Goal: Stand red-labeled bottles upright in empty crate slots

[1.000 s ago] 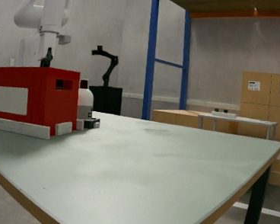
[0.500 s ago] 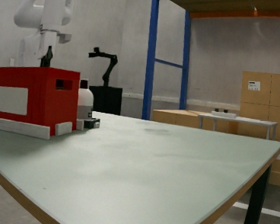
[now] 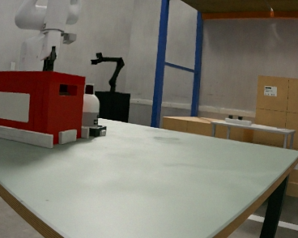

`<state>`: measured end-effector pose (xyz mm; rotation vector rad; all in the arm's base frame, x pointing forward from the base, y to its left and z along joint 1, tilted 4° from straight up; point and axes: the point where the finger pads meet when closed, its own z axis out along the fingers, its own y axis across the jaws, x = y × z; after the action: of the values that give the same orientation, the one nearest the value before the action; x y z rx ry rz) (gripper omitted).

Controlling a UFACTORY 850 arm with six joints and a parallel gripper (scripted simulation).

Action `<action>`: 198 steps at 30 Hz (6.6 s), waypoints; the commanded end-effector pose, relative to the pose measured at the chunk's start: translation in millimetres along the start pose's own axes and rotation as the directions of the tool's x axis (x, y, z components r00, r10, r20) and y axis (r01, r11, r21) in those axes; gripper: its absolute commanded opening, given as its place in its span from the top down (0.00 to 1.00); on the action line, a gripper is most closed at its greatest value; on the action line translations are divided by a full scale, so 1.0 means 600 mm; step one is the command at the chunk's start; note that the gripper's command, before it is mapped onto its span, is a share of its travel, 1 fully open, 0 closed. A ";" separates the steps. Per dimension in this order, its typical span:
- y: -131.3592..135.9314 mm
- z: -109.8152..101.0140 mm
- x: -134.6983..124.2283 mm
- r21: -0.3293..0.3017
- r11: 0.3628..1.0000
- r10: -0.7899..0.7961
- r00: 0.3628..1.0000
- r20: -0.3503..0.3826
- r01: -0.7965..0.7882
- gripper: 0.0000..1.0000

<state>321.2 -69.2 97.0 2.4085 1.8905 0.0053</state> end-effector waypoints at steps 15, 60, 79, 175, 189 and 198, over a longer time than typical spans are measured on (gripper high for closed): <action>0.002 -0.044 0.000 0.010 1.000 -0.001 1.000 -0.012 0.001 1.00; 0.003 -0.188 -0.001 0.010 1.000 -0.001 1.000 -0.012 0.001 1.00; 0.003 -0.226 -0.001 0.010 1.000 -0.001 1.000 -0.012 0.001 1.00; 0.027 -0.256 -0.011 0.010 1.000 -0.001 1.000 -0.012 0.001 1.00; 0.061 -0.255 -0.024 0.010 1.000 -0.001 1.000 -0.012 0.001 1.00; 0.094 -0.255 -0.037 0.010 1.000 -0.001 1.000 -0.012 0.001 1.00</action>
<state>354.8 -89.8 253.1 2.4206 1.9013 0.0088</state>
